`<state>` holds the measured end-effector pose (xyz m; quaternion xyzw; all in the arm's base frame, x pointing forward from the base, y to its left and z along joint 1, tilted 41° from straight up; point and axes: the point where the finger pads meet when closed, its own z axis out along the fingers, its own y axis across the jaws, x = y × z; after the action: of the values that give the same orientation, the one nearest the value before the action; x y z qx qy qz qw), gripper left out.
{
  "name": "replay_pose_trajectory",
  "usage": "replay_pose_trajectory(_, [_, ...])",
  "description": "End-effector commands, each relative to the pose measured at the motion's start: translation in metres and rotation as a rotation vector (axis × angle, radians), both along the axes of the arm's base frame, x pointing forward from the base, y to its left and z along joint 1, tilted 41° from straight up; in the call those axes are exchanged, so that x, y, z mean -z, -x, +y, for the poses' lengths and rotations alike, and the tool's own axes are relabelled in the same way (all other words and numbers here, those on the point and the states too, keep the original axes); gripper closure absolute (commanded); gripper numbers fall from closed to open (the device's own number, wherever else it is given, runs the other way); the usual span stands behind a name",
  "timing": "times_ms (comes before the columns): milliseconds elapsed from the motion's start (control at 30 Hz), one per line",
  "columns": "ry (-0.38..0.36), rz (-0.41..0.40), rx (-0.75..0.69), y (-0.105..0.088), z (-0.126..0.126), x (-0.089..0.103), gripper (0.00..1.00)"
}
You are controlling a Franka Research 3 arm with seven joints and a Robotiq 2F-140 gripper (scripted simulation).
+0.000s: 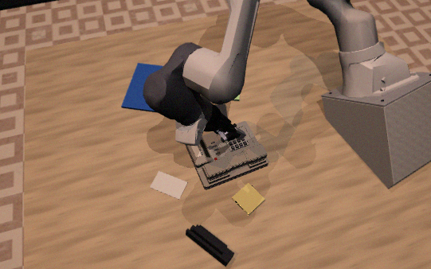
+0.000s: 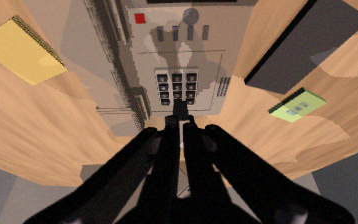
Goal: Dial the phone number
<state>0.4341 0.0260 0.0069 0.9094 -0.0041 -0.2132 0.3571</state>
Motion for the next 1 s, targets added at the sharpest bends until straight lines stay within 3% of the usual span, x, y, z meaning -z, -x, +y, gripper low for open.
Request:
replay_pose_trajectory(0, [-0.002,-0.011,0.007,-0.0001,0.0026,0.0015,1.0])
replay_pose_trajectory(967, [-0.002,-0.012,0.007,-0.002,-0.0031,0.0083,1.0])
